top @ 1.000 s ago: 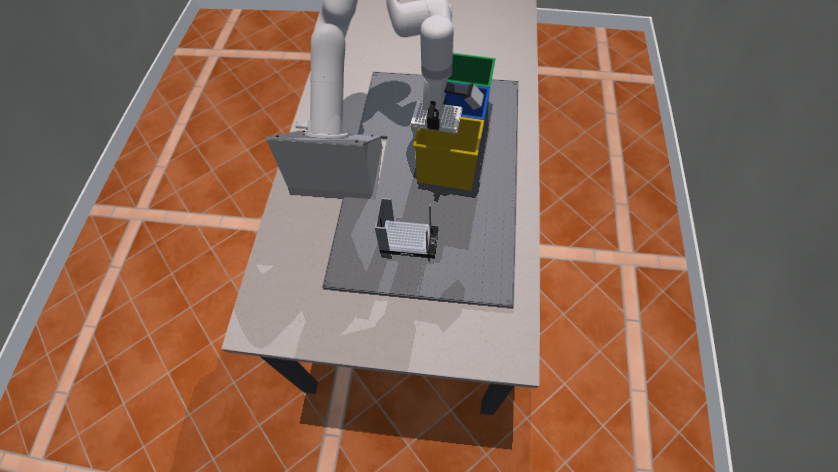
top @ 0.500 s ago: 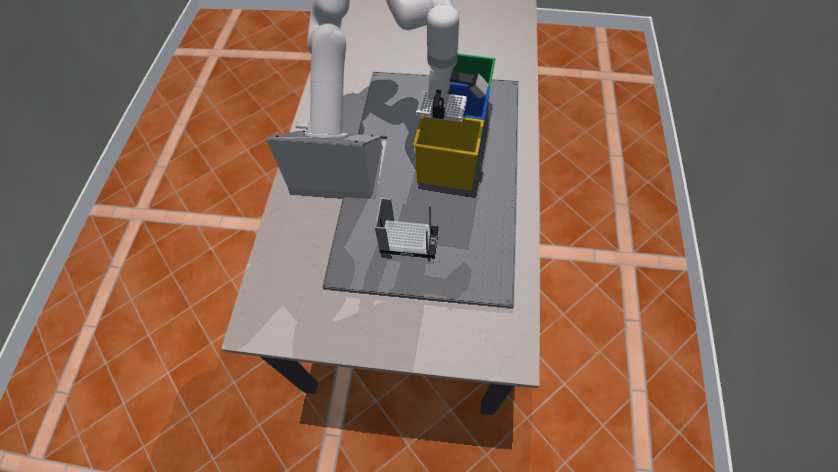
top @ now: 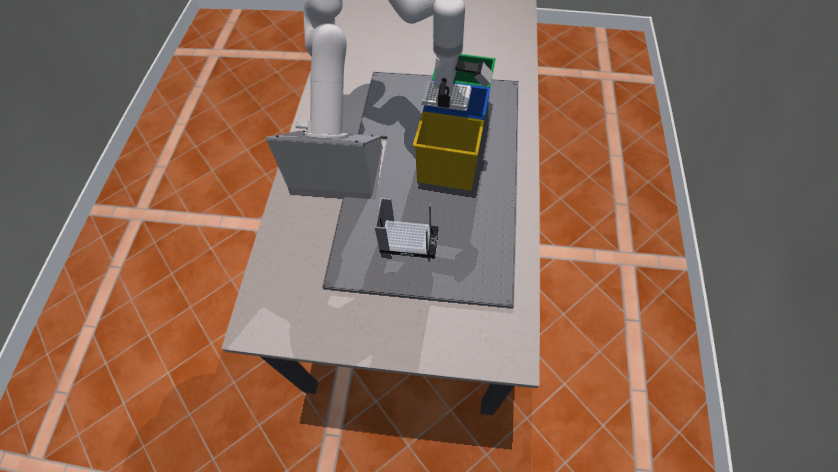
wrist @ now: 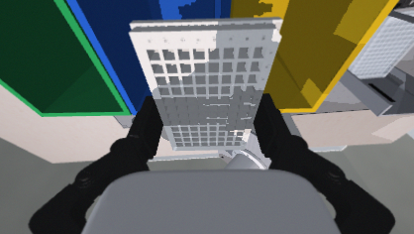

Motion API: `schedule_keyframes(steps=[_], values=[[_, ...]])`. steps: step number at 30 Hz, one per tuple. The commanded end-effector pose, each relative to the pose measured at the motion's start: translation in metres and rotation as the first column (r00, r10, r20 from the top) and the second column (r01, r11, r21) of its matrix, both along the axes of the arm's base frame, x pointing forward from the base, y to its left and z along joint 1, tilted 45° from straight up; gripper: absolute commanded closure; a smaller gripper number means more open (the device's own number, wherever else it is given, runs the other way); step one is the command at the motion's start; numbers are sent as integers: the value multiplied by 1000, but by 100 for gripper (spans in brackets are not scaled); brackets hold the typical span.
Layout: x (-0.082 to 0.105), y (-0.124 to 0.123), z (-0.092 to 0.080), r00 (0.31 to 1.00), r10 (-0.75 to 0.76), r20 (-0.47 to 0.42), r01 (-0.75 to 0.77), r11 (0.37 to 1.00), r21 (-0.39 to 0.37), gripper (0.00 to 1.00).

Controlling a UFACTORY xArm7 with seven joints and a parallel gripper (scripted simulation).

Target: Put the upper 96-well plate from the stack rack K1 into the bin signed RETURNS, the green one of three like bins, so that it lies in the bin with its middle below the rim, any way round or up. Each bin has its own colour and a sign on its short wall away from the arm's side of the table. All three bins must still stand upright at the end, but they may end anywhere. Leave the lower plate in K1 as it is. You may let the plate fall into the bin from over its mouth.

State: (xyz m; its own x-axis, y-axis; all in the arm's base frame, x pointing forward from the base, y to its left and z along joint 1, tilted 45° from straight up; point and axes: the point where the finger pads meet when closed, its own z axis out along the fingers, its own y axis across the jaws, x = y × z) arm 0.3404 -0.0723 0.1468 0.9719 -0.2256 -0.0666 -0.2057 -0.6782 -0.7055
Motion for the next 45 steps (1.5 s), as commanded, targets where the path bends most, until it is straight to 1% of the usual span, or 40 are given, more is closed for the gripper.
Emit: schedule_keyframes(steps=[1, 13, 15, 30, 32, 45], values=[[4, 4, 7, 1000, -3, 3, 3, 1000, -2, 100], [17, 31, 33, 1000, -3, 3, 3, 1000, -2, 100], [17, 31, 33, 1000, -3, 3, 3, 1000, -2, 100], [34, 64, 67, 1000, -3, 3, 3, 1000, -2, 100], [34, 64, 67, 1000, -3, 3, 3, 1000, -2, 100], [49, 93, 96, 1000, -3, 3, 3, 1000, -1, 100]])
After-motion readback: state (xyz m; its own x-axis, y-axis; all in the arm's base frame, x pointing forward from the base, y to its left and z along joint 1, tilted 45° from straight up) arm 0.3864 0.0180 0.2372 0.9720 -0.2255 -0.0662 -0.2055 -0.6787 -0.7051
